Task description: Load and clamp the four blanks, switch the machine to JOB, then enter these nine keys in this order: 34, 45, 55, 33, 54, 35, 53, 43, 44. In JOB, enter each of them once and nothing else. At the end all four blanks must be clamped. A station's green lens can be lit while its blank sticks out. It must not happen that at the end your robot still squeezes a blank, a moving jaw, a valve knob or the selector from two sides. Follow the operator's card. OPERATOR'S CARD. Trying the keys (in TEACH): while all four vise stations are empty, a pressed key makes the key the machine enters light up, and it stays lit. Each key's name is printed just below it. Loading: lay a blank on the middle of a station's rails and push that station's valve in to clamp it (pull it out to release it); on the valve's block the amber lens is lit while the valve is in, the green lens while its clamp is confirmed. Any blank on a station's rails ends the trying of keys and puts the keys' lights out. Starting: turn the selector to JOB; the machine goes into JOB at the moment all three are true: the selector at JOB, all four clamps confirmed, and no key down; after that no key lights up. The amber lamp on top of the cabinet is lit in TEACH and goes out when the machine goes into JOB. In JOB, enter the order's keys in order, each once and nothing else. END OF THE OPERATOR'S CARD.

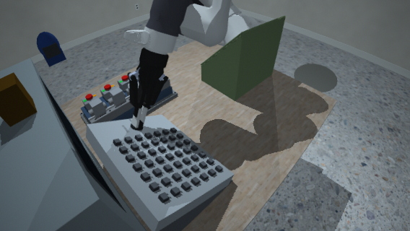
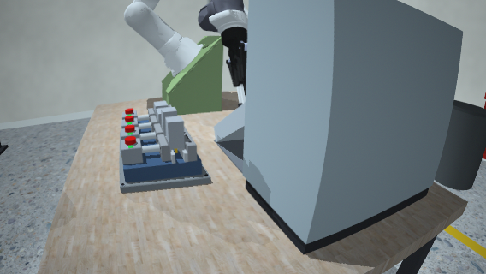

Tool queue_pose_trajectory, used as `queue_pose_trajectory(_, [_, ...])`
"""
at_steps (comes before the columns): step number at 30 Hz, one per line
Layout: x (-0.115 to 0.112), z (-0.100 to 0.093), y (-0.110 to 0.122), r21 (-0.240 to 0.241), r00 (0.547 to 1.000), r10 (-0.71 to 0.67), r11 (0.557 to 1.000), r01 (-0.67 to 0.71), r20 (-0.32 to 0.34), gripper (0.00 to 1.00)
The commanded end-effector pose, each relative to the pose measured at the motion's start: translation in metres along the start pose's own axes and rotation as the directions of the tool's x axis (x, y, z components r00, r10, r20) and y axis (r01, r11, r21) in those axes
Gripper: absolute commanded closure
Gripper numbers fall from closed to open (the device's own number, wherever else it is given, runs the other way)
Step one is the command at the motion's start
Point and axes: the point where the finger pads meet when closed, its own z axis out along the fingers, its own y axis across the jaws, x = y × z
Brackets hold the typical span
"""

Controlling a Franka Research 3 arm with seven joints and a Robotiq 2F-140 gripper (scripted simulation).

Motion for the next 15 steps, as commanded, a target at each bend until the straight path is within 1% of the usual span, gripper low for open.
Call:
queue_pose_trajectory(1, [0.0007, 0.0005, -0.0001, -0.001, 0.998, 0.064, 0.998, -0.064, -0.004, 1.00])
queue_pose_trajectory(15, [0.0007, 0.0005, -0.0001, -0.001, 0.997, 0.071, 0.997, -0.071, -0.004, 1.00])
